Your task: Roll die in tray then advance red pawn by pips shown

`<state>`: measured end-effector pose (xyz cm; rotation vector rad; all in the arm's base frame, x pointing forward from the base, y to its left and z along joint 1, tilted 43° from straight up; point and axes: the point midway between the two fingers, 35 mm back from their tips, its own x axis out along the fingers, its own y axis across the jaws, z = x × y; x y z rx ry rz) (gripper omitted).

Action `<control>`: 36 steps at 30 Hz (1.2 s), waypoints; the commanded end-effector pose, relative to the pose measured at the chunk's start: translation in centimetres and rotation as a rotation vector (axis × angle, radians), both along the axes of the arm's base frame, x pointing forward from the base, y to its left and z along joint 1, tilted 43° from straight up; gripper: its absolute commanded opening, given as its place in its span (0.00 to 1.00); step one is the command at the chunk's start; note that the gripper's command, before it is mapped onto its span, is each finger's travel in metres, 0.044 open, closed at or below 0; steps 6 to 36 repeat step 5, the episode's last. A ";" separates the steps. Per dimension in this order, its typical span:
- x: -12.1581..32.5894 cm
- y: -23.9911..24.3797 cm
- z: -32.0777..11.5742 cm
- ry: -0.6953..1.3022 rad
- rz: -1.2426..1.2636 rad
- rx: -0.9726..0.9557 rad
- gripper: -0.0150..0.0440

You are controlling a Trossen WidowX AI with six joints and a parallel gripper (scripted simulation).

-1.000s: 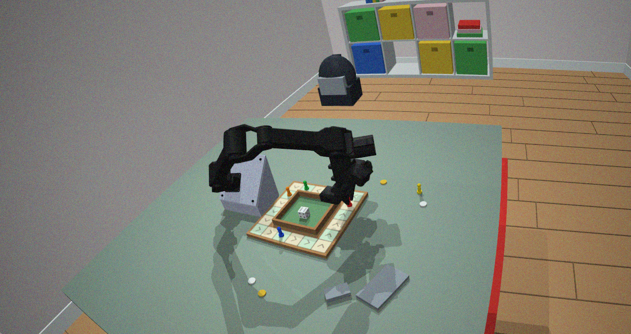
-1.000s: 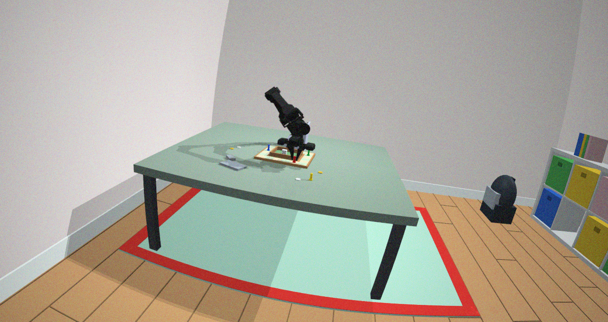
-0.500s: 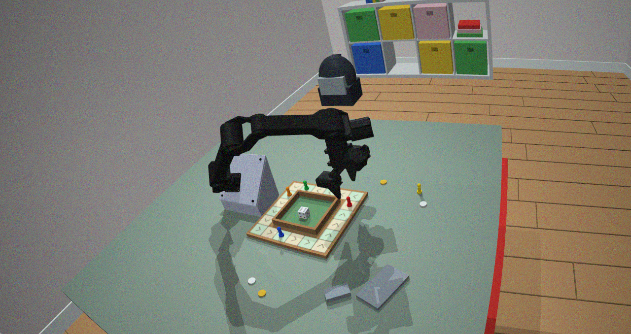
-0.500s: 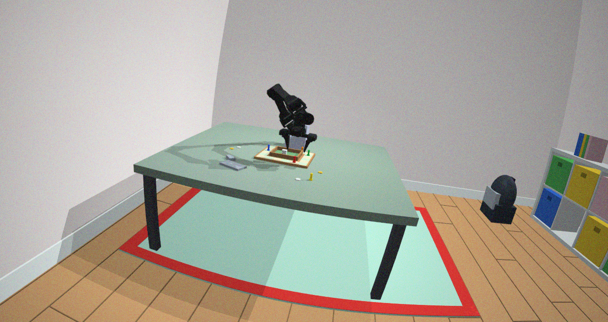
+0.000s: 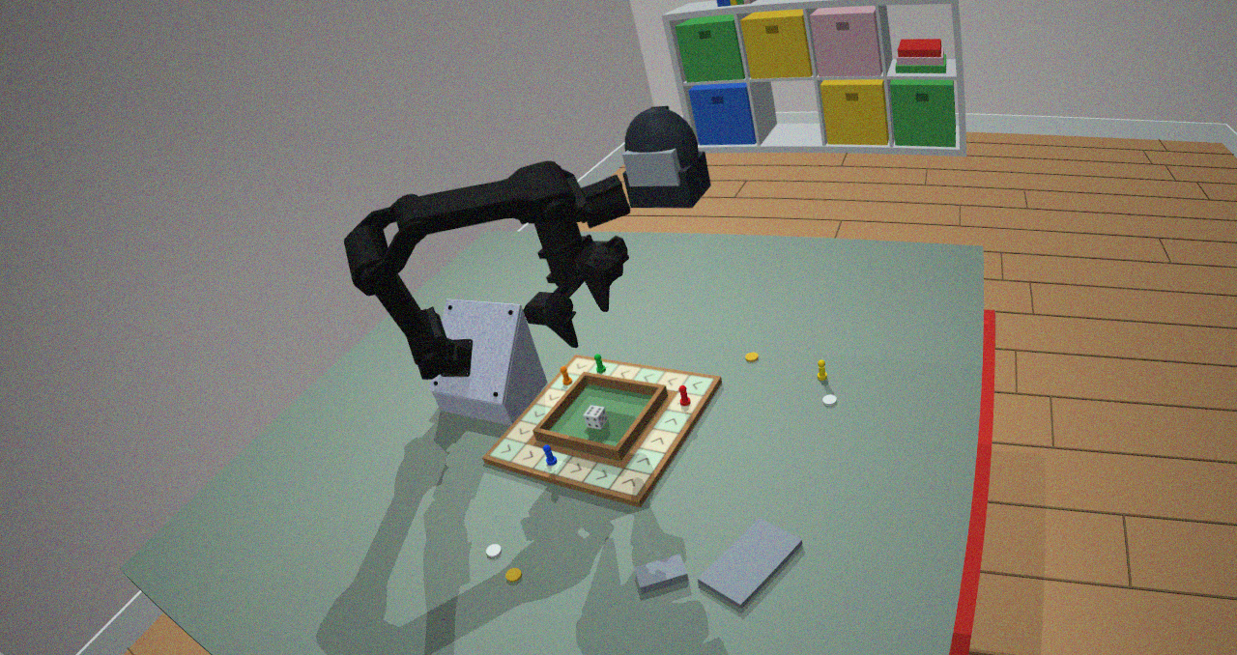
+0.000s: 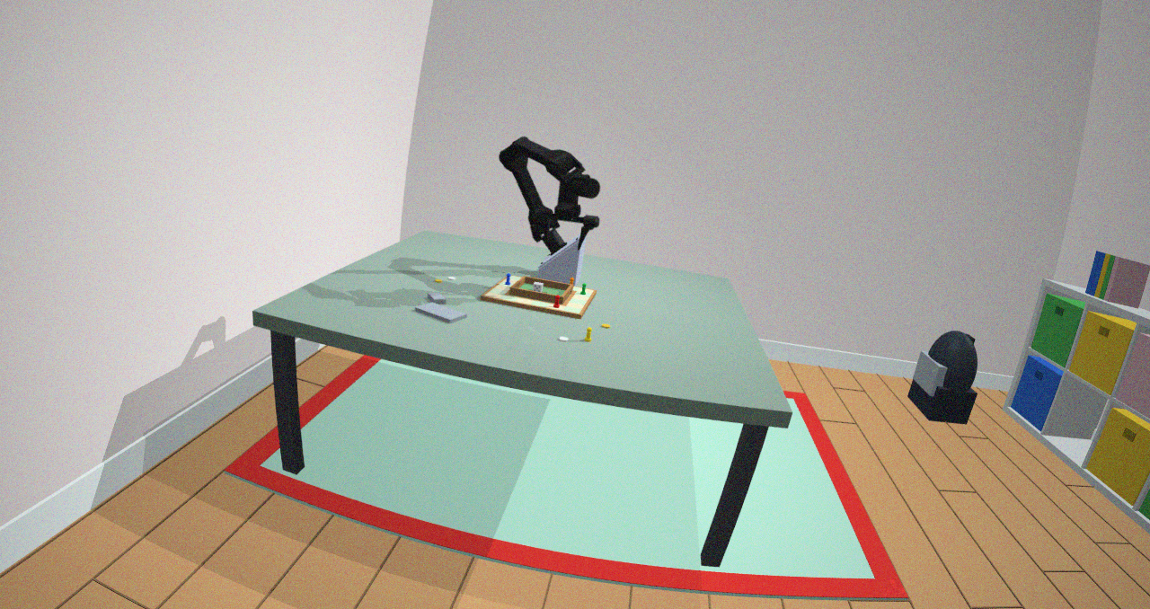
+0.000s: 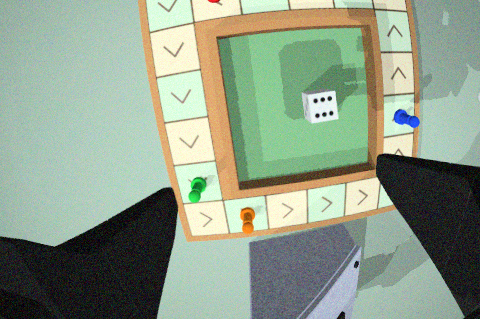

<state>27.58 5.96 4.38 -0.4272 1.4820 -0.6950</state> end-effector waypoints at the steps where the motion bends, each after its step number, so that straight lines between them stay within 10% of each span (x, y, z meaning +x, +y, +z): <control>1: 0.4 -0.4 -0.1 0.007 -0.007 -0.008 1.00; 36: 0.4 -0.4 -0.1 0.007 -0.007 -0.008 1.00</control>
